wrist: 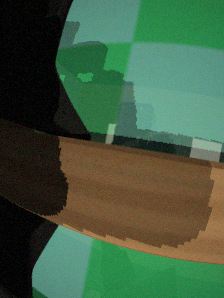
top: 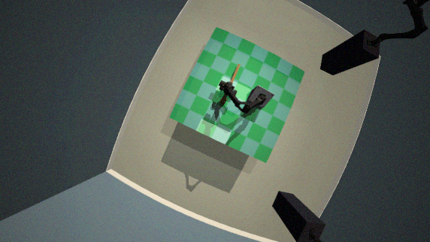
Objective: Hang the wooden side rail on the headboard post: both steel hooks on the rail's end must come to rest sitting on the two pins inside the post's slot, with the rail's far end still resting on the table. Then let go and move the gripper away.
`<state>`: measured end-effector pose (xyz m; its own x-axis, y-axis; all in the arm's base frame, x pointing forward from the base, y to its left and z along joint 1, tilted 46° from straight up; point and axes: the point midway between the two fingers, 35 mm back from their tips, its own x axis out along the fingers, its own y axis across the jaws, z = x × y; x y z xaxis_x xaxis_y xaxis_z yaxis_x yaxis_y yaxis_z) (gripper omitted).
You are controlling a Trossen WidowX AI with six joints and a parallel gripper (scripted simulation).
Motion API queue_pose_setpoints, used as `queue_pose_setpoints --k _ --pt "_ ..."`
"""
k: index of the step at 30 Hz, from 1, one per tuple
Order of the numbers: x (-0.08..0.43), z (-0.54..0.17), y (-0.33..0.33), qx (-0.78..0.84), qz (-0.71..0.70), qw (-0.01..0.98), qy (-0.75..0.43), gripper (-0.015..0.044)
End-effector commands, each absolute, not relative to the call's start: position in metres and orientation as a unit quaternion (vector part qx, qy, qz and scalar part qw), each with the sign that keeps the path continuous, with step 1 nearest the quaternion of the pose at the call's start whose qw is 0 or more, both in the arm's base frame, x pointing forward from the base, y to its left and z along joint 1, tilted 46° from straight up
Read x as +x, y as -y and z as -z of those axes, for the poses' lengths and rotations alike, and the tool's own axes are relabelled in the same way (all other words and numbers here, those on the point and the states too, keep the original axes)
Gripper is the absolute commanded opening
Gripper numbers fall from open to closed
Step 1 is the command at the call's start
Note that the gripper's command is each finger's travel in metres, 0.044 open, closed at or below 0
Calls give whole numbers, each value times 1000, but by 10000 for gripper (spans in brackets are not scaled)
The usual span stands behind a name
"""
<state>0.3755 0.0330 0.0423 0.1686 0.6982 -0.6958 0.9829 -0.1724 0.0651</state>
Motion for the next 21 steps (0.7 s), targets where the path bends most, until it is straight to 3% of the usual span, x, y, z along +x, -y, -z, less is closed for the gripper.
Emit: queue_pose_setpoints --k 1,21 --pt "379 -46 -30 721 267 268 -581 0" --pt "381 -46 -32 721 266 268 -581 0"
